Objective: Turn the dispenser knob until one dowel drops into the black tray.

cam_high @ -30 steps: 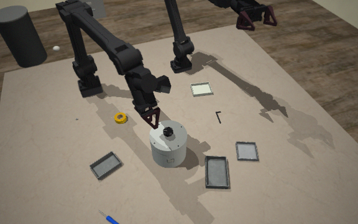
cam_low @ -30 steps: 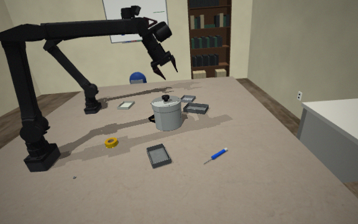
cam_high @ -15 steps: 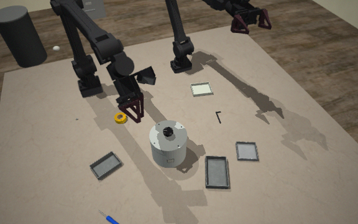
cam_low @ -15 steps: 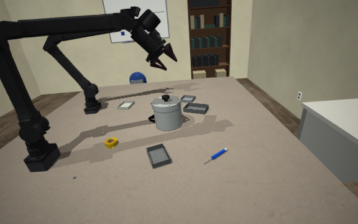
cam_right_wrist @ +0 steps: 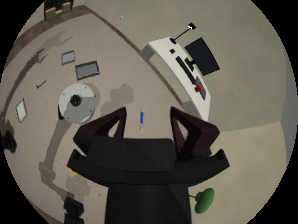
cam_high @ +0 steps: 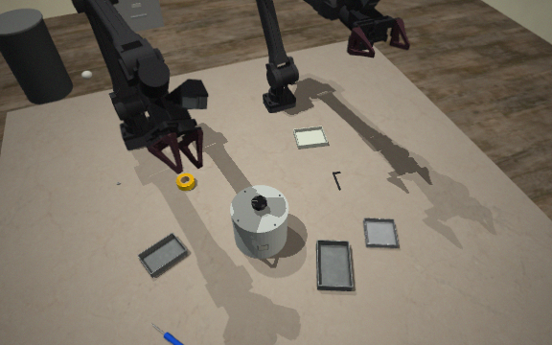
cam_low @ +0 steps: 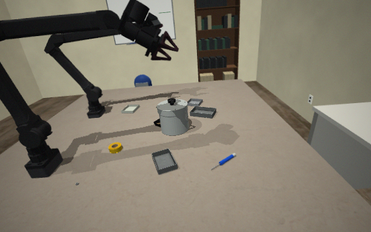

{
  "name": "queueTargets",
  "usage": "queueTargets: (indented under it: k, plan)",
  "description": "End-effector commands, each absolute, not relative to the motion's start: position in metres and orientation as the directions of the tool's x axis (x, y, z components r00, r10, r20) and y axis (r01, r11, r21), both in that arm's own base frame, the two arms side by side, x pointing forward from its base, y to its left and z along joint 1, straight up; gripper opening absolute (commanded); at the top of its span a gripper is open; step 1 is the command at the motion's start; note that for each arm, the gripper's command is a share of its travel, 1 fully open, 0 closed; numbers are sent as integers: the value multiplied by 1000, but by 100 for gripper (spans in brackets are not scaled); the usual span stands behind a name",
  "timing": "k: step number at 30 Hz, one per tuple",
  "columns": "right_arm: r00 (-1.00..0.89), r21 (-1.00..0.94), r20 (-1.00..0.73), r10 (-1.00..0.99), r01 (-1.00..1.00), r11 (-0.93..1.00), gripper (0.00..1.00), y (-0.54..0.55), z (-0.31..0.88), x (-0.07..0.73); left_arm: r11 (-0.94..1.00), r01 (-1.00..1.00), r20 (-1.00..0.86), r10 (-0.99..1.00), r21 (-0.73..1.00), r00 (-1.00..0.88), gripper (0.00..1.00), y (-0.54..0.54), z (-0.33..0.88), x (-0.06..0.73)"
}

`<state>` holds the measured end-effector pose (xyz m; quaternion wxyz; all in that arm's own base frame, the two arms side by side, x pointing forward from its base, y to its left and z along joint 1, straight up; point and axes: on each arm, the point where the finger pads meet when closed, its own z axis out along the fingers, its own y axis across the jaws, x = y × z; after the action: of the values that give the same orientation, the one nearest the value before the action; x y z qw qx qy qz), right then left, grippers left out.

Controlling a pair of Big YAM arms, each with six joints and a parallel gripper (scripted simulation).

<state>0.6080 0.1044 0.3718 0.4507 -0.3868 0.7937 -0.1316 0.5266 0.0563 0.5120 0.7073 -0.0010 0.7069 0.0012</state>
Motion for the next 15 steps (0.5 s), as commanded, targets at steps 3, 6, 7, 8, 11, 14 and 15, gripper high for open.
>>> queueTargets:
  k: [3, 6, 7, 8, 11, 14, 15]
  plan:
    - [-302, -478, -762, -572, -332, 813, 69, 76, 409, 600, 1000, 13, -999, 2, 2, 32, 100, 39, 521, 521]
    - [-286, -434, -815, -503, -274, 858, 69, 66, 421, 593, 1000, 13, -999, 1, 1, 35, 100, 34, 520, 520]
    - [-279, -418, -831, -480, -256, 872, 69, 64, 425, 591, 1000, 13, -999, 1, 1, 35, 100, 32, 520, 520]
    - [-271, -401, -847, -457, -237, 885, 69, 60, 429, 588, 1000, 13, -999, 1, 1, 35, 100, 31, 519, 519]
    - [-262, -383, -862, -433, -221, 897, 69, 58, 433, 586, 1000, 12, -999, 0, 1, 35, 100, 29, 519, 519]
    - [-237, -330, -901, -363, -169, 929, 69, 47, 443, 579, 1000, 12, -999, -1, -1, 32, 100, 24, 515, 518]
    - [-225, -310, -913, -339, -153, 938, 69, 44, 447, 576, 1000, 12, -999, -1, -1, 34, 100, 23, 516, 518]
